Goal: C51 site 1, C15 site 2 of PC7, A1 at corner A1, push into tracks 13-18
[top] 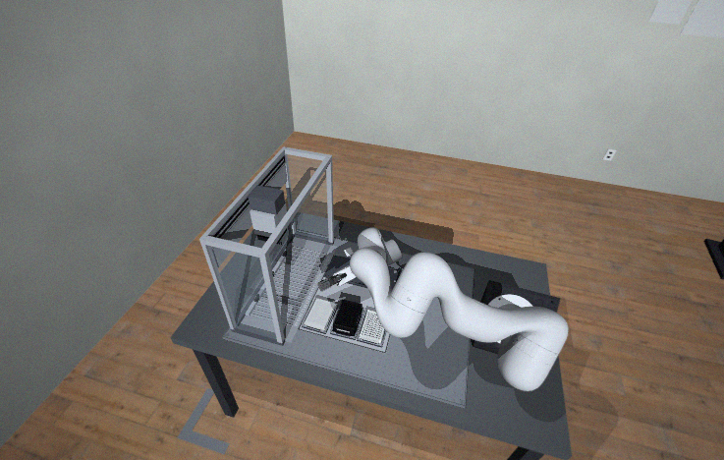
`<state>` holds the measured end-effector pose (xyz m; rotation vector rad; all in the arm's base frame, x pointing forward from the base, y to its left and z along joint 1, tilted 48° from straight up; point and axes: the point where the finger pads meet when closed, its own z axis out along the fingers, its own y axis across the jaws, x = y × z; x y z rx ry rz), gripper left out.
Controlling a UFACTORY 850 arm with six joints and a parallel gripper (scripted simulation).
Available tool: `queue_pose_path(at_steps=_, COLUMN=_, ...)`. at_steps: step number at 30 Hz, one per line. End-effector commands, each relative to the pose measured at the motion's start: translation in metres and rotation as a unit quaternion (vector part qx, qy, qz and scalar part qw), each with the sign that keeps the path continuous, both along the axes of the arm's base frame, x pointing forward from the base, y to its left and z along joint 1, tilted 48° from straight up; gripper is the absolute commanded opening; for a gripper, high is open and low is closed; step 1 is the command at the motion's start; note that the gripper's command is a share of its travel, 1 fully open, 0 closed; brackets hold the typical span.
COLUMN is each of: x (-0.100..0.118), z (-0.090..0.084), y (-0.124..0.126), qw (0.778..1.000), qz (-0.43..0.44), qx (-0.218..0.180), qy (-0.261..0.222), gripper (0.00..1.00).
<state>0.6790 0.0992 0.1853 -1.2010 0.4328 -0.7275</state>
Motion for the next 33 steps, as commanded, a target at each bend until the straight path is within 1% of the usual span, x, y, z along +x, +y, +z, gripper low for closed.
queue_pose_path(at_steps=1, x=-0.006, z=0.002, y=0.011, qw=0.999, qz=0.017, qx=-0.045, qy=-0.011, gripper=1.00)
queue_pose_path(at_steps=8, x=-0.026, z=0.001, y=0.032, qw=0.987, qz=0.060, qx=-0.139, qy=-0.048, gripper=1.00)
queue_pose_path(at_steps=10, x=-0.026, z=0.001, y=0.032, qw=0.987, qz=0.060, qx=-0.139, qy=-0.048, gripper=1.00)
queue_pose_path(at_steps=14, x=-0.040, z=0.000, y=0.042, qw=0.975, qz=0.087, qx=-0.192, qy=-0.075, gripper=1.00)
queue_pose_path(at_steps=15, x=-0.040, z=0.000, y=0.042, qw=0.975, qz=0.087, qx=-0.192, qy=-0.075, gripper=1.00)
queue_pose_path(at_steps=16, x=-0.044, z=-0.001, y=0.044, qw=0.971, qz=0.094, qx=-0.205, qy=-0.082, gripper=1.00)
queue_pose_path(at_steps=18, x=-0.044, z=-0.001, y=0.044, qw=0.971, qz=0.094, qx=-0.205, qy=-0.082, gripper=1.00)
queue_pose_path(at_steps=21, x=-0.055, z=-0.003, y=0.050, qw=0.958, qz=0.114, qx=-0.242, qy=-0.105, gripper=1.00)
queue_pose_path(at_steps=22, x=-0.055, z=-0.003, y=0.050, qw=0.957, qz=0.114, qx=-0.244, qy=-0.106, gripper=1.00)
queue_pose_path(at_steps=25, x=-0.069, z=-0.005, y=0.055, qw=0.942, qz=0.135, qx=-0.279, qy=-0.130, gripper=1.00)
queue_pose_path(at_steps=26, x=-0.071, z=-0.006, y=0.056, qw=0.936, qz=0.141, qx=-0.291, qy=-0.138, gripper=1.00)
queue_pose_path(at_steps=27, x=-0.071, z=-0.006, y=0.056, qw=0.935, qz=0.143, qx=-0.293, qy=-0.140, gripper=1.00)
queue_pose_path(at_steps=31, x=-0.088, z=-0.009, y=0.059, qw=0.910, qz=0.169, qx=-0.337, qy=-0.175, gripper=1.00)
queue_pose_path(at_steps=33, x=-0.088, z=-0.009, y=0.059, qw=0.907, qz=0.171, qx=-0.340, qy=-0.177, gripper=1.00)
